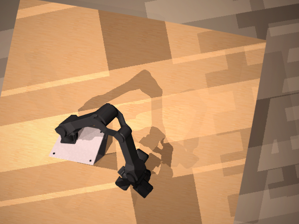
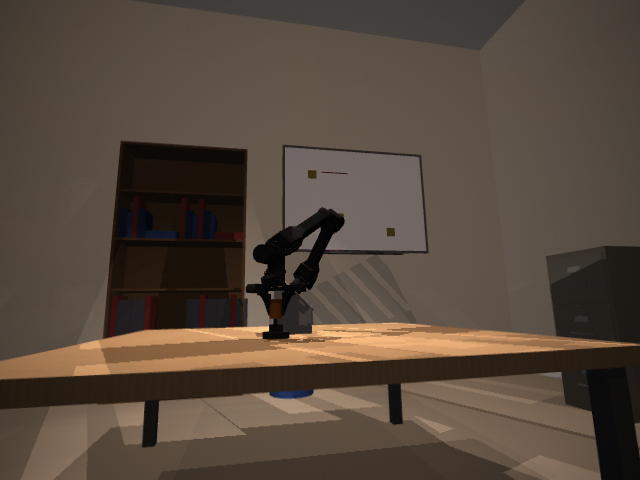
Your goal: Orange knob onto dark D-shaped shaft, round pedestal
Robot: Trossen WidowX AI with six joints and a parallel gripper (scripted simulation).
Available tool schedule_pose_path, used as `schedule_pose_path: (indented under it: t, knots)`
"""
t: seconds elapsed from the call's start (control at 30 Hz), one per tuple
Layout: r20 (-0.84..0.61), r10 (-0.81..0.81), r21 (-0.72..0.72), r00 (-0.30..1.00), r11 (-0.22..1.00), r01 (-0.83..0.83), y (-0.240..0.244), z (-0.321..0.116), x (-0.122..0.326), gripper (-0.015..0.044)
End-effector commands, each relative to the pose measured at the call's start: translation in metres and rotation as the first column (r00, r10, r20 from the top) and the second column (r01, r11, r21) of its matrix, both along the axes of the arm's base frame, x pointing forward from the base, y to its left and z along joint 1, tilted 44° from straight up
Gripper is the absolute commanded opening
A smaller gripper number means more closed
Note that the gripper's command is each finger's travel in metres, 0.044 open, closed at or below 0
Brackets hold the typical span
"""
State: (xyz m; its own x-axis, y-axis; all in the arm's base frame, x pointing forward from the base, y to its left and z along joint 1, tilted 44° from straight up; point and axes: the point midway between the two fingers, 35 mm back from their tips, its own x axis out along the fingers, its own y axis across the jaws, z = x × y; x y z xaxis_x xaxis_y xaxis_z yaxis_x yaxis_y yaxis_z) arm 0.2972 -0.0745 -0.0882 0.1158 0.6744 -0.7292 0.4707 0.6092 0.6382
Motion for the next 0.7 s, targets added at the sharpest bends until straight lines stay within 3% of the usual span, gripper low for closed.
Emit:
schedule_pose_path:
  t: [0.0,0.37,0.67]
  knots:
    - [-0.007,-0.002,0.002,1.000,1.000,0.002,0.0015,-0.0002,-0.0022,0.0000]
    - [-0.013,-0.009,0.003,1.000,1.000,0.009,-0.0020,0.0037,-0.0035,0.0000]
    - [-0.149,-0.152,0.014,0.977,0.988,0.156,-0.0010,-0.0001,0.0009,0.0000]
